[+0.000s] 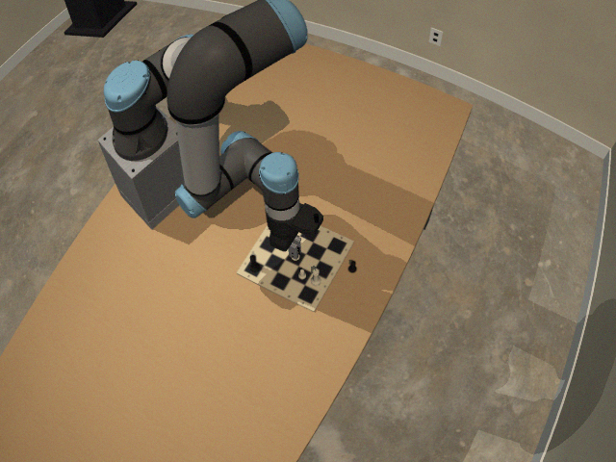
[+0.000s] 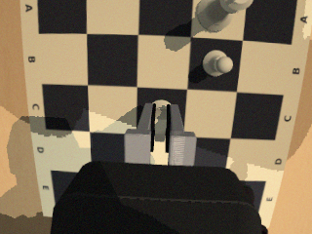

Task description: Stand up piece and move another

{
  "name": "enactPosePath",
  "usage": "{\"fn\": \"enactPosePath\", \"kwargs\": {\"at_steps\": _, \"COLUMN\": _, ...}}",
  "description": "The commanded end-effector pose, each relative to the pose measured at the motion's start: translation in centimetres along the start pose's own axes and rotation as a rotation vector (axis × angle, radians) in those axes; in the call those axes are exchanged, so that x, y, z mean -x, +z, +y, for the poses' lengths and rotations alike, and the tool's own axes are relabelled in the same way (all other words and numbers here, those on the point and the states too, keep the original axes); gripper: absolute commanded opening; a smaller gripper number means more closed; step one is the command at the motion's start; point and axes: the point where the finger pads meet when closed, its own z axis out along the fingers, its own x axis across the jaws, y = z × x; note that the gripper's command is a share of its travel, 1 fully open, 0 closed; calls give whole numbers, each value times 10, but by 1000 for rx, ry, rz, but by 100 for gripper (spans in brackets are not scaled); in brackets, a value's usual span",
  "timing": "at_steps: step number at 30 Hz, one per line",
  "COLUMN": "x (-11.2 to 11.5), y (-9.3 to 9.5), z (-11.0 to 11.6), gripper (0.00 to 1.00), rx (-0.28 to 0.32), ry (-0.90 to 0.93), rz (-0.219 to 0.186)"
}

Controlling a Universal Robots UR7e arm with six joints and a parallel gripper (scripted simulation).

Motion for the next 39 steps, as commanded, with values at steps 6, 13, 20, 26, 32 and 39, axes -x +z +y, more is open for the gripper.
{"fn": "enactPosePath", "kwargs": {"at_steps": 6, "x": -1, "y": 0, "z": -2, "gripper": 44, "rx": -3, "ry": 0, "rz": 0}}
{"fn": "enactPosePath", "kwargs": {"at_steps": 13, "x": -1, "y": 0, "z": -2, "gripper": 73, "rx": -3, "ry": 0, "rz": 0}}
{"fn": "enactPosePath", "kwargs": {"at_steps": 20, "x": -1, "y": 0, "z": -2, "gripper": 73, "rx": -3, "ry": 0, "rz": 0}}
{"fn": "enactPosePath", "kwargs": {"at_steps": 26, "x": -1, "y": -2, "z": -2, "gripper": 73, "rx": -4, "ry": 0, "rz": 0}}
{"fn": "enactPosePath", "kwargs": {"at_steps": 32, "x": 0, "y": -10, "z": 0, "gripper": 73, "rx": -1, "ry": 0, "rz": -1}}
{"fn": "enactPosePath", "kwargs": {"at_steps": 39, "x": 0, "y": -25, "z": 0, "gripper": 73, "rx": -1, "ry": 1, "rz": -1}}
